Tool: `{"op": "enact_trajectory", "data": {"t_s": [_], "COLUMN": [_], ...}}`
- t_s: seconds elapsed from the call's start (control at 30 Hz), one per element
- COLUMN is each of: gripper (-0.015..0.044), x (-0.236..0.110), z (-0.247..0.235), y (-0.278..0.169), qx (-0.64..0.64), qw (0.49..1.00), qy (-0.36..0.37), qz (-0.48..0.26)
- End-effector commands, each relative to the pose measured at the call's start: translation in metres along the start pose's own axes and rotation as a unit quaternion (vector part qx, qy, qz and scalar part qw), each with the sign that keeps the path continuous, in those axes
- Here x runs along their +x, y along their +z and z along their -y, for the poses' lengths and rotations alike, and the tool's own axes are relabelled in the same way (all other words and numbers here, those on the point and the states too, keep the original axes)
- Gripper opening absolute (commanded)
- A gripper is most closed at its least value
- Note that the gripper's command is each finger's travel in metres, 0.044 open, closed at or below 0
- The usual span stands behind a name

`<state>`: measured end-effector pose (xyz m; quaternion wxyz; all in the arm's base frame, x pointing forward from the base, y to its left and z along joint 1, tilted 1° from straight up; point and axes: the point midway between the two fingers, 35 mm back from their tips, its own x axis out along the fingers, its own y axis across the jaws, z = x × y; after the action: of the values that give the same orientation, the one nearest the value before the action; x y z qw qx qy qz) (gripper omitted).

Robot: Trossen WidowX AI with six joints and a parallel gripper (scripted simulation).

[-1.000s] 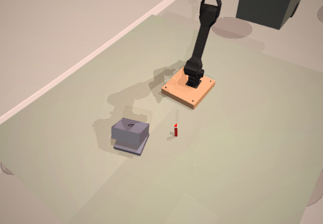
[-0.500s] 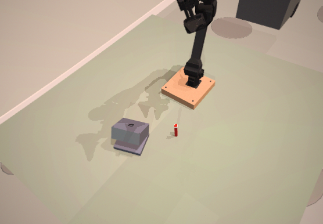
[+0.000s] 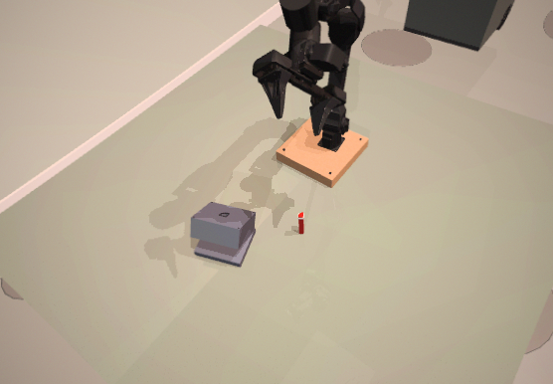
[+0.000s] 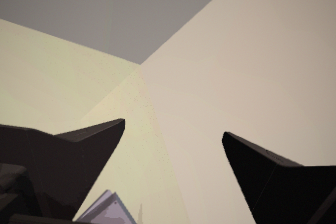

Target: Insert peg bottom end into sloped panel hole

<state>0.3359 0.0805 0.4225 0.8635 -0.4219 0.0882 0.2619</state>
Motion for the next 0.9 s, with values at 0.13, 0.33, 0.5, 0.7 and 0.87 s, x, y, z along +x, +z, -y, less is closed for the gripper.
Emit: {"op": "enact_trajectory", "data": {"t_s": [0.13, 0.33, 0.5, 0.7, 0.87], "gripper": [0.0440, 0.0440, 0.0440, 0.0440, 0.0440], "x": [0.050, 0.072, 0.085, 0.096, 0.100], "z": [-0.043, -0.073, -0.098, -0.134, -0.165], "y": [-0.052, -0.082, -0.108, -0.141, -0.168], "qx": [0.102, 0.166, 0.210, 0.257, 0.287], "qw": [0.987, 0.965, 0.941, 0.900, 0.859], "qy": [0.081, 0.121, 0.149, 0.183, 0.205], "qz": [-0.098, -0.163, -0.219, -0.301, -0.370]}}
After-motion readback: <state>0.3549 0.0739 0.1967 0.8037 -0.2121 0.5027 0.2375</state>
